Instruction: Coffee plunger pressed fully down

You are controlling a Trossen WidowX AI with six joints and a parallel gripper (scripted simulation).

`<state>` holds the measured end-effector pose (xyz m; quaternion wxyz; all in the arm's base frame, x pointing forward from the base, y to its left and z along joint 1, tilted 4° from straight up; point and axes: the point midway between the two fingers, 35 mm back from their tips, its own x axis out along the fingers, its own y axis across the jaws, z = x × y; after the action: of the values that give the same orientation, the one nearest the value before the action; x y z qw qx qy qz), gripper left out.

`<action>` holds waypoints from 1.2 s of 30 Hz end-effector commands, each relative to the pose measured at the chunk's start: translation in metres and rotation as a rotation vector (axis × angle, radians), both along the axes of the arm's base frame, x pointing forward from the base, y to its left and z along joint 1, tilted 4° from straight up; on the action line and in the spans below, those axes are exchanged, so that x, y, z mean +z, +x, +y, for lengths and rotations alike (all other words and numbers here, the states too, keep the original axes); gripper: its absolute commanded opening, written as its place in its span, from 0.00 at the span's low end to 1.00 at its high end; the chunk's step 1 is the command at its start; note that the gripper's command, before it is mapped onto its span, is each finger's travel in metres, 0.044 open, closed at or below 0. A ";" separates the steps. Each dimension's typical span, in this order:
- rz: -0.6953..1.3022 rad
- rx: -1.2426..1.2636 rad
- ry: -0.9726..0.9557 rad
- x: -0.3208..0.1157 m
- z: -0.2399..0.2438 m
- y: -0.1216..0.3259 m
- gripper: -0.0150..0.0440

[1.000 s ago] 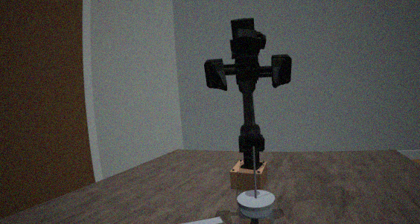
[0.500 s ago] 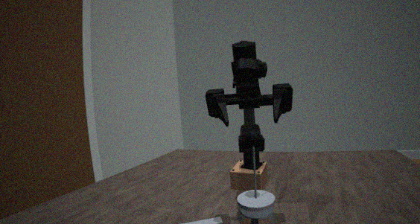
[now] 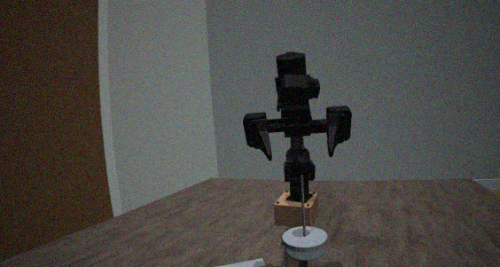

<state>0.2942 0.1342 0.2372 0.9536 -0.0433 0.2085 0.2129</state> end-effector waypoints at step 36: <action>0.005 -0.002 0.002 -0.016 0.007 0.014 0.45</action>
<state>0.3075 0.1405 0.2285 0.9541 -0.0423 0.2060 0.2131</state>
